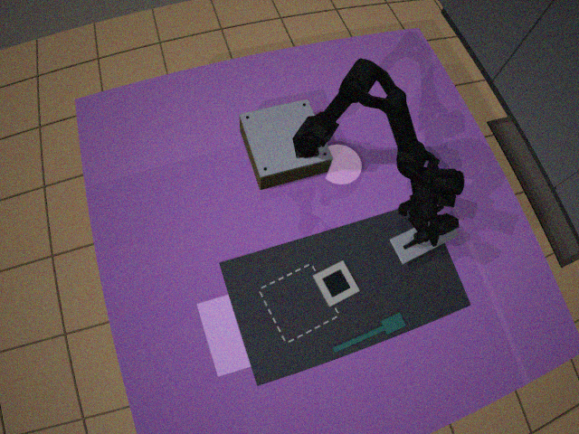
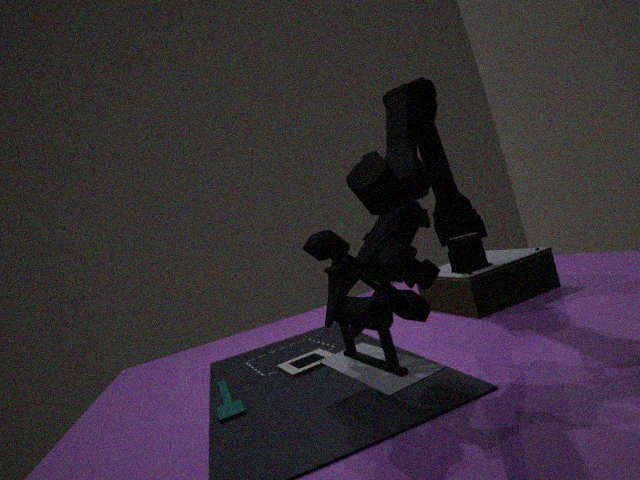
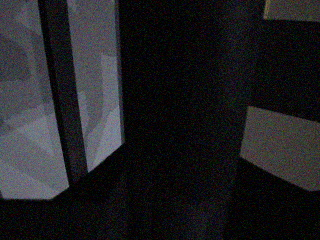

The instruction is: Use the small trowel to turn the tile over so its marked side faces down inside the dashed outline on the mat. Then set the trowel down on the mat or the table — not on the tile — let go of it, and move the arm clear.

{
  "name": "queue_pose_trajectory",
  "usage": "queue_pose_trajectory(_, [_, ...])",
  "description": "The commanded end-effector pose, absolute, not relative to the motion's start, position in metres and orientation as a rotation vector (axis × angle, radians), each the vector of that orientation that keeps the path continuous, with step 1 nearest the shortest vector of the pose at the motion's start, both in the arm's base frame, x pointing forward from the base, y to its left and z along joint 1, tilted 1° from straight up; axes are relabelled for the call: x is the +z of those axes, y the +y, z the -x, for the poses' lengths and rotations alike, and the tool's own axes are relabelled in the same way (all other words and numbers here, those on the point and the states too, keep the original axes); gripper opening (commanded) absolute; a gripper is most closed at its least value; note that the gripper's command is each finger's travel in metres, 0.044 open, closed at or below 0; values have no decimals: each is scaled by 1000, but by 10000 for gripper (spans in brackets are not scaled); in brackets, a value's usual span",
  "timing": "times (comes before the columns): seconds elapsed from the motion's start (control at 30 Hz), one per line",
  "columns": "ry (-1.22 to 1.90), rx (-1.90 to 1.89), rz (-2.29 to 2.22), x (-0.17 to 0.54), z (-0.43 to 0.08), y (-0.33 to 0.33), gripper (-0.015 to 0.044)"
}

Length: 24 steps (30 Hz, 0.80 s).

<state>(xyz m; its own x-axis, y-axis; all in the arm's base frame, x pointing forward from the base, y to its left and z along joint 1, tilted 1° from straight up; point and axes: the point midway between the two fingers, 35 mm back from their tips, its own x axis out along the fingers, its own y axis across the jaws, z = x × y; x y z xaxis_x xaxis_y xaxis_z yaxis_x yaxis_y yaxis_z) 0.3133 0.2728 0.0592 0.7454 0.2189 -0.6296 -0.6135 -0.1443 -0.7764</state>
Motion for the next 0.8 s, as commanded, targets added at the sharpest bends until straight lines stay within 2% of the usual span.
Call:
queue_pose_trajectory(0.0, [325,741,1543,62,-323,257,0])
queue_pose_trajectory(0.6, [274,787,1482,51,-343,155,0])
queue_pose_trajectory(0.77, [265,788,1479,50,-343,147,0])
